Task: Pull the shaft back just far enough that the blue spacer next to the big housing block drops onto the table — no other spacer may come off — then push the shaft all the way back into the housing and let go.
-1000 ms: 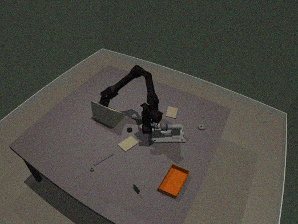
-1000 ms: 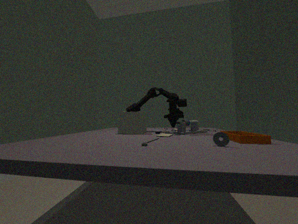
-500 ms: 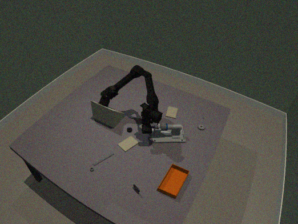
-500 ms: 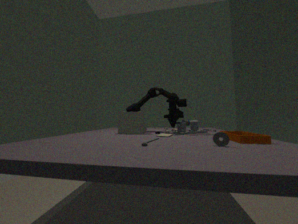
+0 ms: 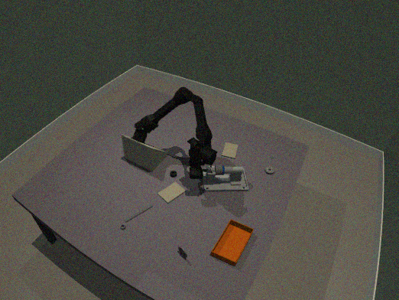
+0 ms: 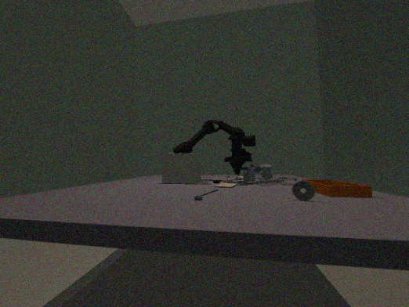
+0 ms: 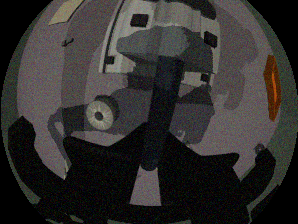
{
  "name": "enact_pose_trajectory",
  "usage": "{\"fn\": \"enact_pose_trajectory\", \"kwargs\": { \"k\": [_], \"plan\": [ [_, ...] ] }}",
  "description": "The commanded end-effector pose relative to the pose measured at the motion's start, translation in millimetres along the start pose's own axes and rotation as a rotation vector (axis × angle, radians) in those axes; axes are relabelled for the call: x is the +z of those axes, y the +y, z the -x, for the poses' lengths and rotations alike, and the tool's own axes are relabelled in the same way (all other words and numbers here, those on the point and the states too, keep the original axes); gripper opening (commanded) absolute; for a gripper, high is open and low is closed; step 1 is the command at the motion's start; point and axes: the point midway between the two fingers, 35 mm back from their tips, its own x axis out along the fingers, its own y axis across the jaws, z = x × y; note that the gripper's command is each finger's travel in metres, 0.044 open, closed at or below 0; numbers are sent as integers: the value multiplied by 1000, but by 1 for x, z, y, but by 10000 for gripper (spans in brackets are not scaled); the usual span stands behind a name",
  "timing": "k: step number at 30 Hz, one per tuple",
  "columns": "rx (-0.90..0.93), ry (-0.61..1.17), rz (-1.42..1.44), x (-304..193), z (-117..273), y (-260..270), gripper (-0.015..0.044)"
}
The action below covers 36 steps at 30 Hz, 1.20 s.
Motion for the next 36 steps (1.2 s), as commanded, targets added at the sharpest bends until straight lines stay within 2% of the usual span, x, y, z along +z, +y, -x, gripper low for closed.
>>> {"fn": "enact_pose_trajectory", "kwargs": {
  "k": [1,36],
  "plan": [
    [-4,5,-2,-3,0,-1,0],
    [-4,5,-2,-7,0,-1,0]
  ]
}}
